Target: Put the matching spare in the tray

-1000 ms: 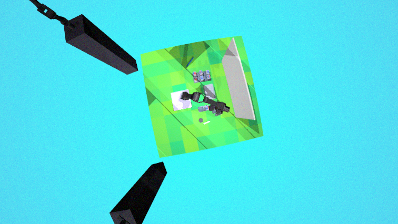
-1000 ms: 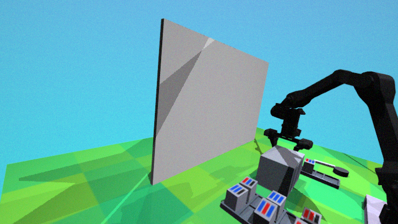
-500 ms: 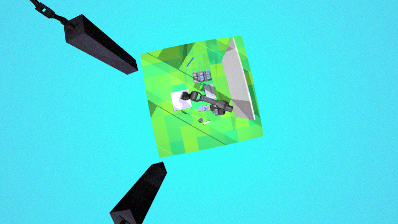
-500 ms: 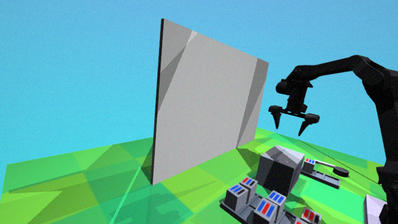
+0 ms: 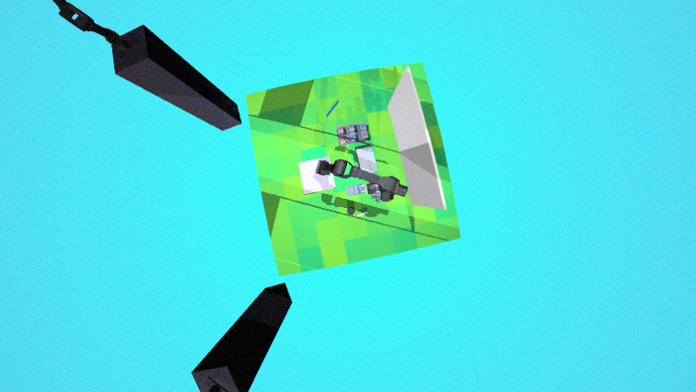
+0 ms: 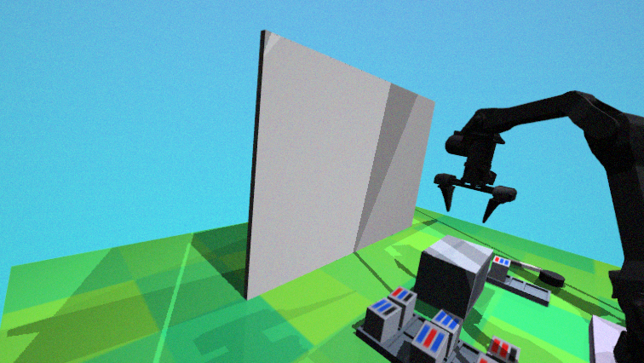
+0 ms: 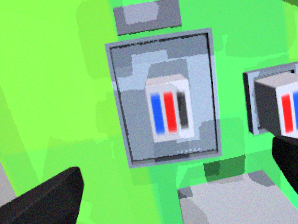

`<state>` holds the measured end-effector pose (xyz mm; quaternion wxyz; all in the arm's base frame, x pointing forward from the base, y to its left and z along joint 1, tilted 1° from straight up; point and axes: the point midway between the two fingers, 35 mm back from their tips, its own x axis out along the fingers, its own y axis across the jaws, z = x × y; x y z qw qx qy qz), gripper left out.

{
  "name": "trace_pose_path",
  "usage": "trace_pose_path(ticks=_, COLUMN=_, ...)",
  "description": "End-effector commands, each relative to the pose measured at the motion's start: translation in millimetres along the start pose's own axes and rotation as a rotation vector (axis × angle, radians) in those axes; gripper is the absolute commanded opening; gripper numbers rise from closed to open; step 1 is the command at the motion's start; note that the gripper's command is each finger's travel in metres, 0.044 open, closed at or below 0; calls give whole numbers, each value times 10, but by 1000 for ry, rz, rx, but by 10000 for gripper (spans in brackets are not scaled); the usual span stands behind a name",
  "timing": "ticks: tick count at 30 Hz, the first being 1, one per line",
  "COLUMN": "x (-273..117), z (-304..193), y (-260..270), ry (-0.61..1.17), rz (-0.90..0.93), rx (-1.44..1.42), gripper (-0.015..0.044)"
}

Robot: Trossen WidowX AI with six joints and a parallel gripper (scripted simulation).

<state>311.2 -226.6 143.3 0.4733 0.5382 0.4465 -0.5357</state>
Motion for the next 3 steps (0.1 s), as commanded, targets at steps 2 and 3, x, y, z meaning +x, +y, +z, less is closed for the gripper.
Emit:
trace_pose_path(ticks=2, x=8, z=2, y=3, ry=0, rz=-1, rx=0, gripper=440)
trace_pose_path(ticks=3, x=8, z=2, y=3, ry=0, rz=-1, rx=0, gripper=440)
